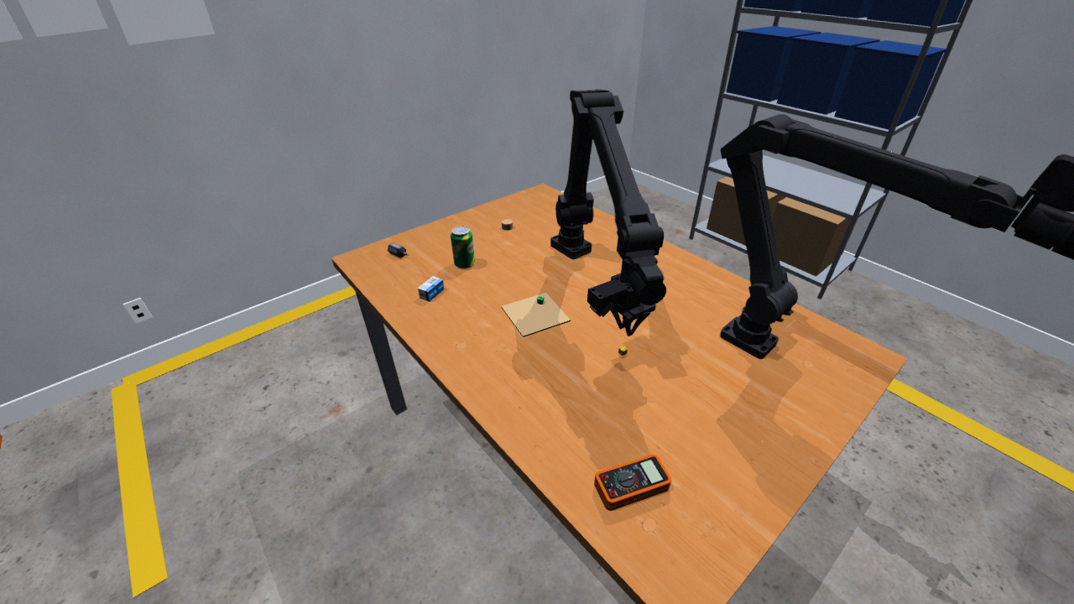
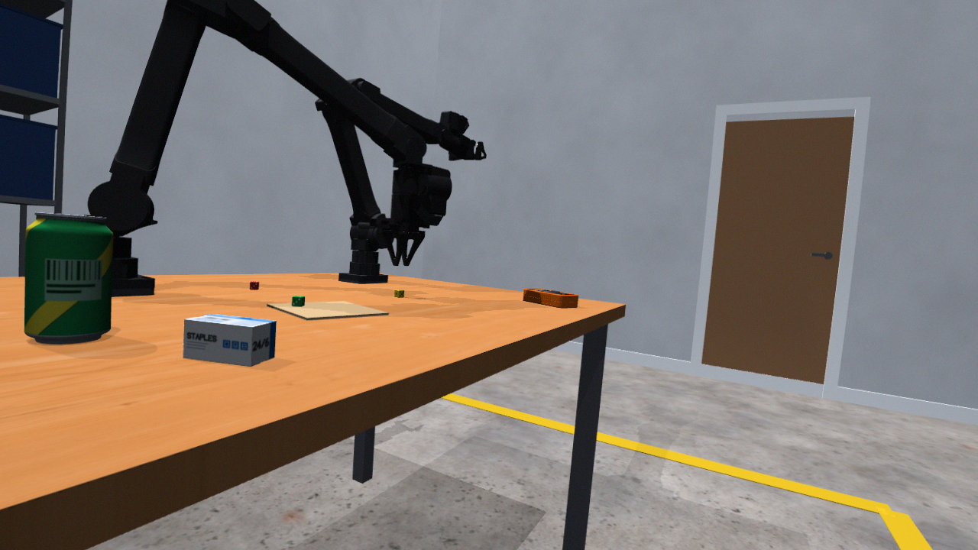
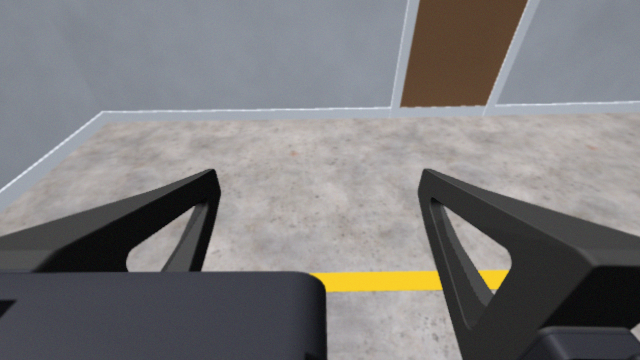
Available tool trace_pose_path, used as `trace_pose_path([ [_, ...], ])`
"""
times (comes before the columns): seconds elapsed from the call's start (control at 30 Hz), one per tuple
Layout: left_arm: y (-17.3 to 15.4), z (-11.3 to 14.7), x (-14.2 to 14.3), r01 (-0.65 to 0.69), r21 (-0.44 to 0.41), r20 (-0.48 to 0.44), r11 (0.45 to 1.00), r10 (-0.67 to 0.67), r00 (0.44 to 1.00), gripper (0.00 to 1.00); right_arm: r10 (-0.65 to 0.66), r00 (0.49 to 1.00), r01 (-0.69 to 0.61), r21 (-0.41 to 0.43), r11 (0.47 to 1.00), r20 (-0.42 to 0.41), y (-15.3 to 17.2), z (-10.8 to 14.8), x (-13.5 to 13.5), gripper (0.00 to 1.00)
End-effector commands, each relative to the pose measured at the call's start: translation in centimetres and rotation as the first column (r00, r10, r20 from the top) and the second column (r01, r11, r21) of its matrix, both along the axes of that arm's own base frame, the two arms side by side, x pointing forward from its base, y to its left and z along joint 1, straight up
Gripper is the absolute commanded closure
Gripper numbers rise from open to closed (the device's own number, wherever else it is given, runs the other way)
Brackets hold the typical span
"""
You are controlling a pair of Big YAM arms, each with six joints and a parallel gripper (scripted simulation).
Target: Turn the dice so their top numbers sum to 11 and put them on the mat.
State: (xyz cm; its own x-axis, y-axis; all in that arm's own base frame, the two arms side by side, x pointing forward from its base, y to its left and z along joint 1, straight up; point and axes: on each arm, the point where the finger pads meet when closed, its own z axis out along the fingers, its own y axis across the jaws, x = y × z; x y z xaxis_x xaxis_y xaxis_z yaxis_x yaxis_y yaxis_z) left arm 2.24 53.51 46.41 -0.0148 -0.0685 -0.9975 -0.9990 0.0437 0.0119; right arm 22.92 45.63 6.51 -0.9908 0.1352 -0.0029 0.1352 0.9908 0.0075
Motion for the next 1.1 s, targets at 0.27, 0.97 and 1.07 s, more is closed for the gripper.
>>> trace_pose_path([
  [0.27,1.0,3.6,-0.6,-0.014,0.068,0.015,0.998,0.013,1.000,0.00,0.002,1.000,-0.002,-0.011,1.000,-0.006,-0.1,-2.3,0.3,0.70],
  [0.97,1.0,3.6,-0.6,-0.014,0.068,0.015,0.998,0.013,1.000,0.00,0.000,1.000,0.000,-0.005,1.000,-0.003,0.1,-4.6,0.6,0.70],
  [1.07,1.0,3.6,-0.6,-0.014,0.068,0.015,0.998,0.013,1.000,0.00,-0.001,1.000,0.000,-0.013,1.000,-0.007,-0.2,-5.0,0.4,0.70],
])
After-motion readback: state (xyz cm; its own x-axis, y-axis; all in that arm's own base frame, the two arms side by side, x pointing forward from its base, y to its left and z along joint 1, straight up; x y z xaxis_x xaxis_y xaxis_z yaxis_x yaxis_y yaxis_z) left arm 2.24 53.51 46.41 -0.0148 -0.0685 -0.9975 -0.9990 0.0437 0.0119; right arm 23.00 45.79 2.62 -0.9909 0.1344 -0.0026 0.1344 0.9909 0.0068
